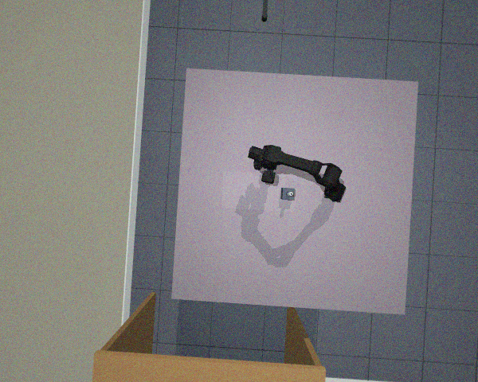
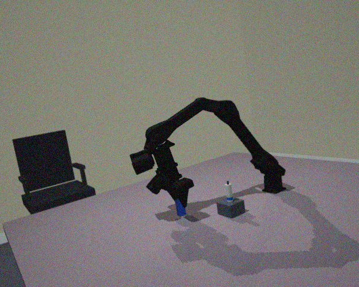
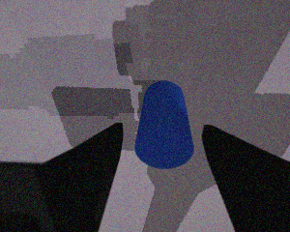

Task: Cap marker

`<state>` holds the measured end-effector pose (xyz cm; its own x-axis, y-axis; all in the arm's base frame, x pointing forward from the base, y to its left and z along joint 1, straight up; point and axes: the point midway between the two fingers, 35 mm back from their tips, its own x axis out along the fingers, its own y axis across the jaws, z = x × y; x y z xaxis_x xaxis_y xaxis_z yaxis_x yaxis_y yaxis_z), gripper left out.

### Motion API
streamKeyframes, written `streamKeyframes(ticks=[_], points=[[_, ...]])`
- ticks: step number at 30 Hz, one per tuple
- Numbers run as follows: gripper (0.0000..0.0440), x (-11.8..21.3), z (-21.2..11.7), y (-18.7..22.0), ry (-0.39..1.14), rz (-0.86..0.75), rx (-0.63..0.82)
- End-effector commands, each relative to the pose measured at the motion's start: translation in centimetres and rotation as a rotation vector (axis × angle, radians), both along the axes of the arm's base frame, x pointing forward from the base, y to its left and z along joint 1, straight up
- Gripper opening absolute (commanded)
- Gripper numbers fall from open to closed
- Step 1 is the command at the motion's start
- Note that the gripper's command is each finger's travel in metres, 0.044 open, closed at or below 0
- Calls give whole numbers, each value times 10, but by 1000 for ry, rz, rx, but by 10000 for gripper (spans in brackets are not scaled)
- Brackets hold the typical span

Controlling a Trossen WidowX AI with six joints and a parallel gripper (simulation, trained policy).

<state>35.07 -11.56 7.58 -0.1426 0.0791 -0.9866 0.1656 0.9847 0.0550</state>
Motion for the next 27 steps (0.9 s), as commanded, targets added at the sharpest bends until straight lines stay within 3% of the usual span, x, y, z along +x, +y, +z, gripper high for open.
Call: streamKeyframes(ticks=[1,3,9,27], points=[[235,-5,-16,1,32,32,4],[214,-6,-18,0,31,44,-1],[58,-5,-8,-1,6,70,-24],[27,1,51,12,-100,157,-77]])
